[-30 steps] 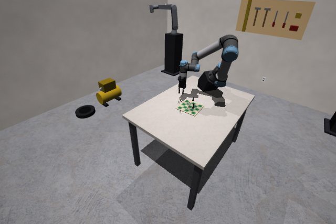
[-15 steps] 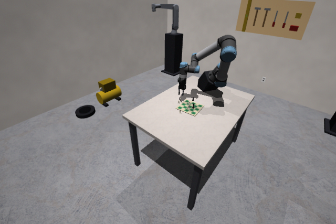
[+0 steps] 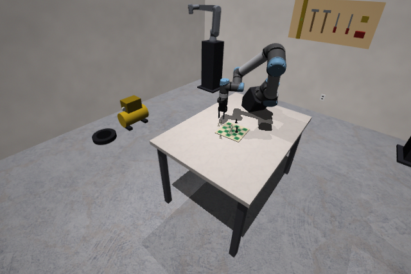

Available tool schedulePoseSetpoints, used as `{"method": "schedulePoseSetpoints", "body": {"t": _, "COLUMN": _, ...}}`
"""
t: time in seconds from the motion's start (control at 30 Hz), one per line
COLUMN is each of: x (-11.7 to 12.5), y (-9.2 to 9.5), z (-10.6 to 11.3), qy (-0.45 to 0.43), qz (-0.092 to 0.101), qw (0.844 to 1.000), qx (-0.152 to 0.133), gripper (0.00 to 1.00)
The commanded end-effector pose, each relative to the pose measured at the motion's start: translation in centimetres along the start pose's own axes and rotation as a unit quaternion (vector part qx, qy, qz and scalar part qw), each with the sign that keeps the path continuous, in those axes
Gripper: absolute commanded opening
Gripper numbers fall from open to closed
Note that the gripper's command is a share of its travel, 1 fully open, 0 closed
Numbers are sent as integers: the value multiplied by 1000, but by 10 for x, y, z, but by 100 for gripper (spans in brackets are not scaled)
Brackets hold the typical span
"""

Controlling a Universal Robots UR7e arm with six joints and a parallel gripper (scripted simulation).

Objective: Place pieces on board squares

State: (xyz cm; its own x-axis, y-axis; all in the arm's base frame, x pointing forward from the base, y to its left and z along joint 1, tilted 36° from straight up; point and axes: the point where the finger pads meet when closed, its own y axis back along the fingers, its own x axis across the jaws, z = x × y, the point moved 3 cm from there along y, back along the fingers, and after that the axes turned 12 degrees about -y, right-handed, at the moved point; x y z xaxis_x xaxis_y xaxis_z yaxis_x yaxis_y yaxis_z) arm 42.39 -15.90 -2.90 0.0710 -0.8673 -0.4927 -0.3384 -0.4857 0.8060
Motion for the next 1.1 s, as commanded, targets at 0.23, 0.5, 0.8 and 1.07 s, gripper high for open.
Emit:
{"method": "schedulePoseSetpoints", "body": {"t": 0.23, "x": 0, "y": -9, "z": -1, "qy": 0, "qz": 1, "qw": 1000, "qx": 1, "gripper": 73}}
{"method": "schedulePoseSetpoints", "body": {"t": 0.5, "x": 0, "y": -11, "z": -1, "qy": 0, "qz": 1, "qw": 1000, "qx": 1, "gripper": 73}}
{"method": "schedulePoseSetpoints", "body": {"t": 0.8, "x": 0, "y": -11, "z": -1, "qy": 0, "qz": 1, "qw": 1000, "qx": 1, "gripper": 73}}
{"method": "schedulePoseSetpoints", "body": {"t": 1.07, "x": 0, "y": -11, "z": -1, "qy": 0, "qz": 1, "qw": 1000, "qx": 1, "gripper": 73}}
